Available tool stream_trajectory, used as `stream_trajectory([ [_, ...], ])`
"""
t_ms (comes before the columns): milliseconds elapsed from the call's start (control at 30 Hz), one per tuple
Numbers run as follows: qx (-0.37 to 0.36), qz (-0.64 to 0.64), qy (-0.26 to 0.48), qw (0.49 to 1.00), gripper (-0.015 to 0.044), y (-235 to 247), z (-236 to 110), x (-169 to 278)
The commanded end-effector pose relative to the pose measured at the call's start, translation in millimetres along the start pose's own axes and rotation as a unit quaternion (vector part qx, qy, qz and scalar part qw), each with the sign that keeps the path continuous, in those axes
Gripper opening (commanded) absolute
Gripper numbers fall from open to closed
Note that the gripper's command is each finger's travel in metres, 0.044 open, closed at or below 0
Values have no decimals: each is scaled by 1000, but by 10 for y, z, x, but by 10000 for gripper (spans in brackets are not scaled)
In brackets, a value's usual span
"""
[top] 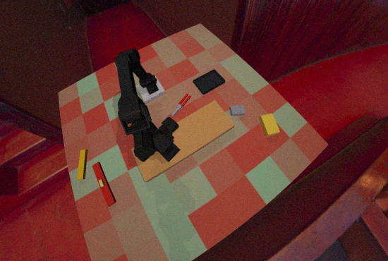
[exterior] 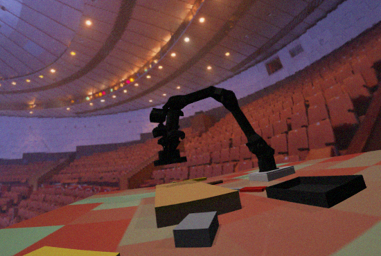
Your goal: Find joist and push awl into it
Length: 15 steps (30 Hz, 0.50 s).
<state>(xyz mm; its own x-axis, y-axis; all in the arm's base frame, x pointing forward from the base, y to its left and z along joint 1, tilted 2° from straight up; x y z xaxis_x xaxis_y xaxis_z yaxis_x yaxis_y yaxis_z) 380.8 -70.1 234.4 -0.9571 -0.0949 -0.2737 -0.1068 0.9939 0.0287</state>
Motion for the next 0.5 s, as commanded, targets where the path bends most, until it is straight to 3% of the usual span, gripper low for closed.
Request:
stream_trajectory([
  [0,-11,-35,-8,999,0,308,-12,-49],
  [467,-46,-146,-3,988,0,1232,80,-36],
])
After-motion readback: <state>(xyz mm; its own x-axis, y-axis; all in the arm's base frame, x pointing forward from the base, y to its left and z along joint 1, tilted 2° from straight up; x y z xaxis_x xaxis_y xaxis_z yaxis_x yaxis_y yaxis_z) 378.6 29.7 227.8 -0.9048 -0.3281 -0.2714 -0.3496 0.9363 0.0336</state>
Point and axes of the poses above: the point midway between the two fingers, 35 mm back from their tips, its own z axis out along the fingers, its own y axis across the jaws, x = y × z, the point moved 7 cm from there along -z, back along the fingers, and after that the axes turned 12 degrees about z, right-handed, at the moved point
